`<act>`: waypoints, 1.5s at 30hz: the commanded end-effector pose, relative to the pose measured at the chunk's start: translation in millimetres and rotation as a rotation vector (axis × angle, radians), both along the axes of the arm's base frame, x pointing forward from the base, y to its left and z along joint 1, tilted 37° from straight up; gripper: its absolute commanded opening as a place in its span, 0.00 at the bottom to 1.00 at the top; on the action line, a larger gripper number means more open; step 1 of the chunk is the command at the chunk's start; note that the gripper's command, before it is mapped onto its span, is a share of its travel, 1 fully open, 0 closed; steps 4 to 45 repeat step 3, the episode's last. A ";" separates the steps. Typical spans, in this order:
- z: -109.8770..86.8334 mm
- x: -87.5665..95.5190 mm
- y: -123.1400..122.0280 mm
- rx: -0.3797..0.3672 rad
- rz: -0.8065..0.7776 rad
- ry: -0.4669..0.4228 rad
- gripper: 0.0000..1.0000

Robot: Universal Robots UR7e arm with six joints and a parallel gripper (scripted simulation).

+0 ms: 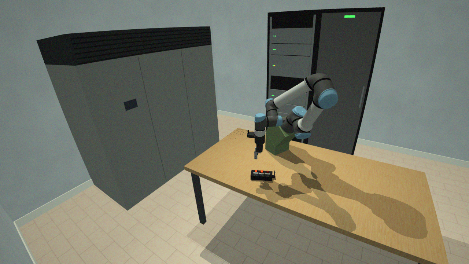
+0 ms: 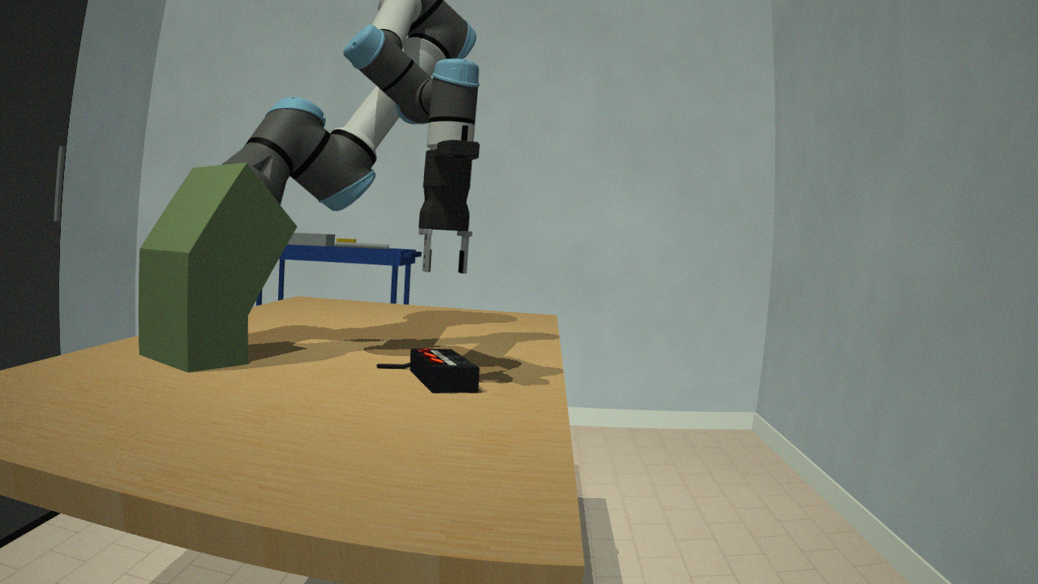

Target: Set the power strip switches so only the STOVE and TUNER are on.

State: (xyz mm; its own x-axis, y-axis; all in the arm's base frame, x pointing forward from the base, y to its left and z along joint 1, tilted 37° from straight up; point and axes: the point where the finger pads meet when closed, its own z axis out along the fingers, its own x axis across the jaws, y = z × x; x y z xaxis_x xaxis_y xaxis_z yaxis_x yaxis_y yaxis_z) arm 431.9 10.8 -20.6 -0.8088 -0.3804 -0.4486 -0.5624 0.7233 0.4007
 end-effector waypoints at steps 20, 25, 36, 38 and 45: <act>0.2 0.3 -0.4 -0.001 0.000 -0.001 1.00; 0.2 0.3 -0.4 -0.001 0.000 -0.001 1.00; 0.2 0.3 -0.4 -0.001 0.000 -0.001 1.00; 0.2 0.3 -0.4 -0.001 0.000 -0.001 1.00; 0.2 0.3 -0.4 -0.001 0.000 -0.001 1.00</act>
